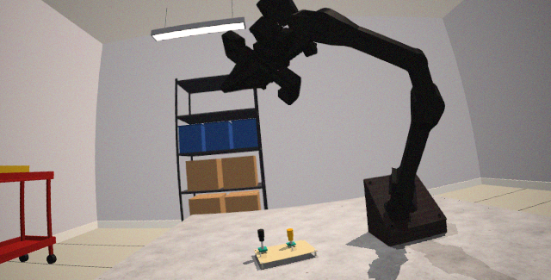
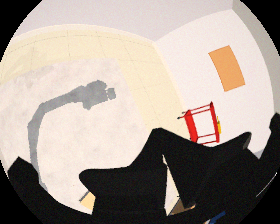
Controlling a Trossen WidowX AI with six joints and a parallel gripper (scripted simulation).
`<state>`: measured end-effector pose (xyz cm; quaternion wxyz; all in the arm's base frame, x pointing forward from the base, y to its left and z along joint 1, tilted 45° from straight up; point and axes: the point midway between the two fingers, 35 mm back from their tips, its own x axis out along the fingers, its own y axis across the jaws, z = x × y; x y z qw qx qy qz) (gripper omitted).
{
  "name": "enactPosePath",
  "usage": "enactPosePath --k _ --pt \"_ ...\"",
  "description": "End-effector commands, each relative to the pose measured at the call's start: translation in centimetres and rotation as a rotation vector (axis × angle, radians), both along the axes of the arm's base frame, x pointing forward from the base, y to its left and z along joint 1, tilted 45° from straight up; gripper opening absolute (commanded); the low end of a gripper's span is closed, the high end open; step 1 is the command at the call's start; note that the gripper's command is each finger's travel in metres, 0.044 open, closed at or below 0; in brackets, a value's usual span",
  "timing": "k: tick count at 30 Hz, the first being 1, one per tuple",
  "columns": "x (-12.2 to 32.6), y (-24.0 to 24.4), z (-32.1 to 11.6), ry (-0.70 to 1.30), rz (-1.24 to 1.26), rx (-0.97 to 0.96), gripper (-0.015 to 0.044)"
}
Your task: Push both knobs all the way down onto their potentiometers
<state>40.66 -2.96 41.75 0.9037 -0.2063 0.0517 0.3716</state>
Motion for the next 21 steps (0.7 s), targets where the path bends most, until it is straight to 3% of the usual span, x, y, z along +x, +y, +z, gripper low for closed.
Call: enactPosePath --k 1,11,21 --pt "1.5 -1.0 -4.4 0.135 -0.032 0.032 0.0" --pt "3.0 -2.7 -15.1 0.463 -0.093 0.084 0.0" --pt "1.5 -3.3 -25.3 0.799 -0.125 0.117 0.0"
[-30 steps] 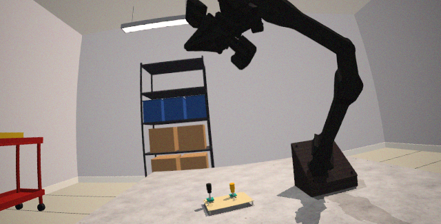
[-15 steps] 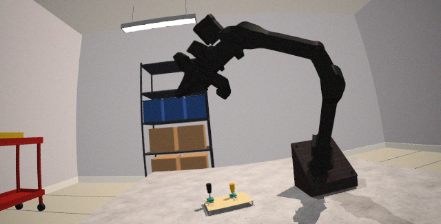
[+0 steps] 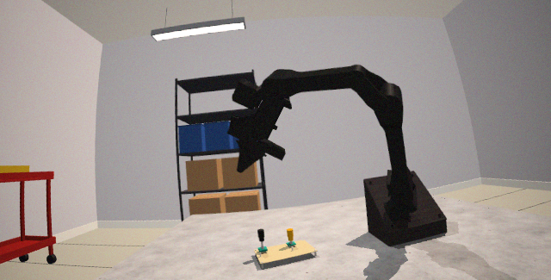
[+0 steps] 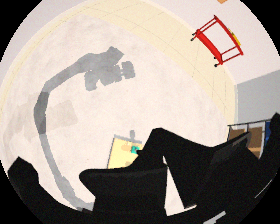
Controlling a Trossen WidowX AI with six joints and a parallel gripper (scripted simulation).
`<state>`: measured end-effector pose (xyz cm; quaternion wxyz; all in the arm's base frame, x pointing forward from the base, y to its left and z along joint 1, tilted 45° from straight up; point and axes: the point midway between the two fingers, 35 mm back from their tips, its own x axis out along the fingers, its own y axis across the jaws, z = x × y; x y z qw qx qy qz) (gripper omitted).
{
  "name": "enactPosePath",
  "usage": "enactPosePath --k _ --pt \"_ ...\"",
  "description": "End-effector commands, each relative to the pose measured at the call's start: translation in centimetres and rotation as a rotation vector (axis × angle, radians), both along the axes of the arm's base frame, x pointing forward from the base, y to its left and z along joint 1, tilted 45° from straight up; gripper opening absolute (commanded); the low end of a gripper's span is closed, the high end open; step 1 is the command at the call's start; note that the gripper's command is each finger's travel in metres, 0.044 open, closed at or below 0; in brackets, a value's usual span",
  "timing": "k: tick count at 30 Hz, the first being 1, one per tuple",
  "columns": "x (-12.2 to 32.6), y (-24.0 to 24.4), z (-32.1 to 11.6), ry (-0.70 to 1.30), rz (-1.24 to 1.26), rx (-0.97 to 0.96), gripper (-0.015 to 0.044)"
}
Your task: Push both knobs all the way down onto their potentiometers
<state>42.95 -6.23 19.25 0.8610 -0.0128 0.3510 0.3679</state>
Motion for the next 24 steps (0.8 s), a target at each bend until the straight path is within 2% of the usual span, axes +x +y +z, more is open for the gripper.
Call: enactPosePath --k 1,18,24 --pt "-1.1 0.0 -3.8 0.13 -0.003 0.015 0.0" --pt "-9.4 1.4 -16.9 0.7 0.037 0.089 0.0" --pt "-9.9 2.2 -18.0 0.723 0.04 0.093 0.0"
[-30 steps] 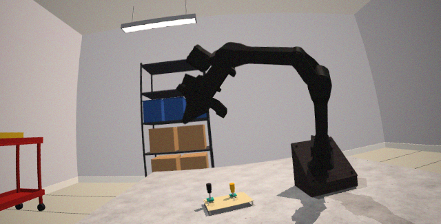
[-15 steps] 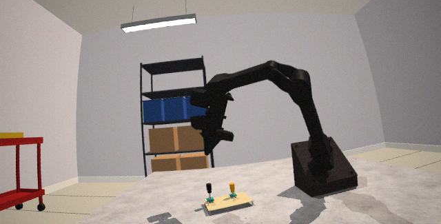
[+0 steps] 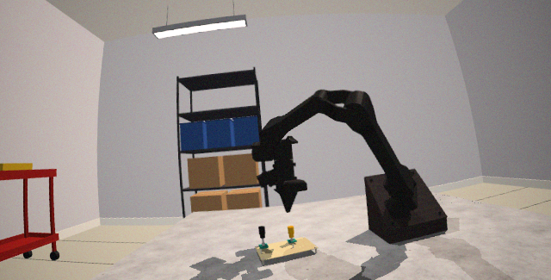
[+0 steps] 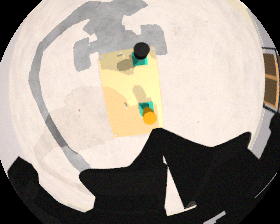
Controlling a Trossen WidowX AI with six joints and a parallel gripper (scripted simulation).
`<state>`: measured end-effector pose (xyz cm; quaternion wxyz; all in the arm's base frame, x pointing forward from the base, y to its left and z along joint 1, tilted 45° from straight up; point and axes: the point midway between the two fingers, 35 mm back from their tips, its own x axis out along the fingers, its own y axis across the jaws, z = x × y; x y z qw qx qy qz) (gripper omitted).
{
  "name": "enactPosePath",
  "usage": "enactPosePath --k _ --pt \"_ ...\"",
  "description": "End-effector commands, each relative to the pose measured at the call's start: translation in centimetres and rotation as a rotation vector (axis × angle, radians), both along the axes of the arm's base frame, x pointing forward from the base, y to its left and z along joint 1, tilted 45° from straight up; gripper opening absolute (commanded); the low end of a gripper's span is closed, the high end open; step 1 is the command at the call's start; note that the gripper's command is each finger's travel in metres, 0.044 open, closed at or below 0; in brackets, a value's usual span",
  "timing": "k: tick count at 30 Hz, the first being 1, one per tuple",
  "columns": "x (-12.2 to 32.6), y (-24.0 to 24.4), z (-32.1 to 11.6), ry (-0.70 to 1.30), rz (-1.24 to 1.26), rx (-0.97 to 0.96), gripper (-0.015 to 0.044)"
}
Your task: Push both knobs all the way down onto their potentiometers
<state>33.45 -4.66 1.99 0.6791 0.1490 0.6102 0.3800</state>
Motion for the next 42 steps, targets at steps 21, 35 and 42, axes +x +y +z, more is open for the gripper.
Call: enactPosePath --k 21,35,42 --pt "-0.5 2.8 -2.8 0.014 0.006 0.002 0.0" --pt "-0.5 2.8 -2.9 0.014 0.006 0.002 0.0" --pt "-0.5 3.0 -3.0 0.014 0.006 0.002 0.0"
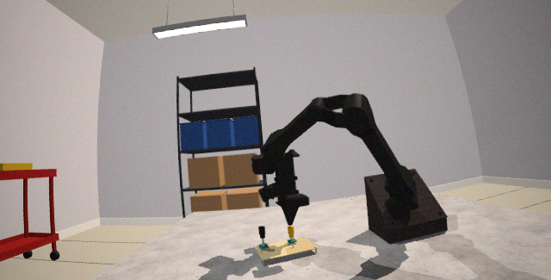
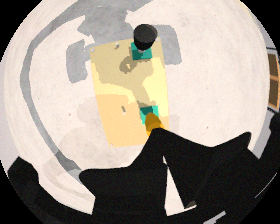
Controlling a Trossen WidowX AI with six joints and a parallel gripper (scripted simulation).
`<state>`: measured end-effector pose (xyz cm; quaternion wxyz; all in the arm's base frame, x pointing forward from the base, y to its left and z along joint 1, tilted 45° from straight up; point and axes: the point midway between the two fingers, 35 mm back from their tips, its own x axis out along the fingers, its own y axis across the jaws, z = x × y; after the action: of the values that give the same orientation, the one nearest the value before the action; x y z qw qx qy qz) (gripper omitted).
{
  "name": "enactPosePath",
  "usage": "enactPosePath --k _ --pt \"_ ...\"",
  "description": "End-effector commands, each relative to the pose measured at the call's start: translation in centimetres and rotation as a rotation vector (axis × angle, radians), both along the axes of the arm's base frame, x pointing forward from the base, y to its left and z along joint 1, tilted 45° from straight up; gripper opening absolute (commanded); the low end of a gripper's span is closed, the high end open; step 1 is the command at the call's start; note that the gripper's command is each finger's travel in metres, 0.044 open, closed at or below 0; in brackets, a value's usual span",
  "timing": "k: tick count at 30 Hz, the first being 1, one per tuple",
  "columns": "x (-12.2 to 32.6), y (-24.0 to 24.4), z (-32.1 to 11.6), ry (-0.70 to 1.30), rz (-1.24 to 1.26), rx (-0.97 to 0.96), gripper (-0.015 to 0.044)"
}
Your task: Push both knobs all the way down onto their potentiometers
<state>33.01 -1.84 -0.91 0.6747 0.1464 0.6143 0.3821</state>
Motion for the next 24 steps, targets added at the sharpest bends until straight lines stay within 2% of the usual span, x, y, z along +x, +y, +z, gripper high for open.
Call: enactPosePath --k 1,24 --pt "-0.11 0.17 -0.13 0.005 -0.005 0.005 0.0" --pt "-0.12 0.34 -0.31 0.005 -0.005 0.005 0.0"
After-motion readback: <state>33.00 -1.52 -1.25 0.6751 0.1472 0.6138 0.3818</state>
